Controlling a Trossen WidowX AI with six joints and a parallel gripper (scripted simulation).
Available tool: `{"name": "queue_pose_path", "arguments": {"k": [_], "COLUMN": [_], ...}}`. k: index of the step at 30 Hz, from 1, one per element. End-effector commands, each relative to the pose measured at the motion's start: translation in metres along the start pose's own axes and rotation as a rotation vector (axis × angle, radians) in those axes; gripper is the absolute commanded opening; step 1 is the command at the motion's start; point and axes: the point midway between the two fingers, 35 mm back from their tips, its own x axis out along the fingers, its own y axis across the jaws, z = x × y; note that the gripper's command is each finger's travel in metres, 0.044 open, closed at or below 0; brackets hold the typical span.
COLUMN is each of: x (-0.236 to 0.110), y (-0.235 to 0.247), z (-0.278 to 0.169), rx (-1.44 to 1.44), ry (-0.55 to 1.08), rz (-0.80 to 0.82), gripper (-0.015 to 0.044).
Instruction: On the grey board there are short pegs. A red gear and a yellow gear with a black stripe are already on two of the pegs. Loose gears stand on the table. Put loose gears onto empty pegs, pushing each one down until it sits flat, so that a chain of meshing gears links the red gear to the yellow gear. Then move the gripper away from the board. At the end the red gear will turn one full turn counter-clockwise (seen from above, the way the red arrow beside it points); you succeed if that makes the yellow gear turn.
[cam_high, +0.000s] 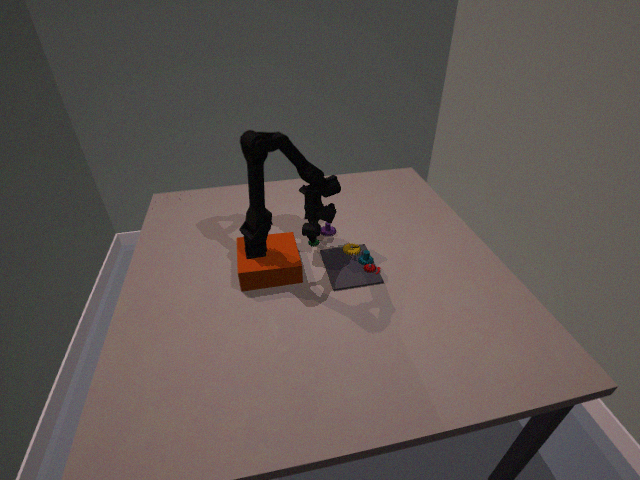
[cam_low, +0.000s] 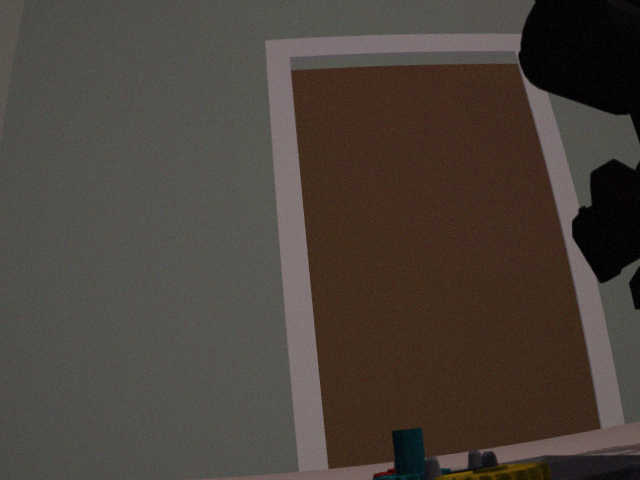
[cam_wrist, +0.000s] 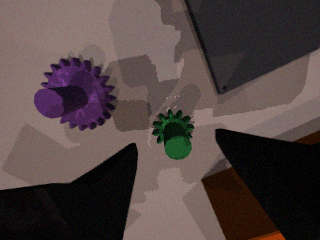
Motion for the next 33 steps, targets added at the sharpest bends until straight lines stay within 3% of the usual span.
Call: {"name": "queue_pose_path", "arguments": {"k": [1, 7, 15, 33], "x": [0.0, 0.0, 0.0, -0.04], "y": [0.0, 0.0, 0.0, 0.005], "z": [0.0, 0.0, 0.0, 0.009], "rx": [0.004, 0.004, 0.004, 0.004], "ry": [-0.003, -0.003, -0.003, -0.005], "rz": [-0.002, -0.002, -0.002, -0.001], "gripper": [0.023, 0.0072, 0.0, 0.0]}}
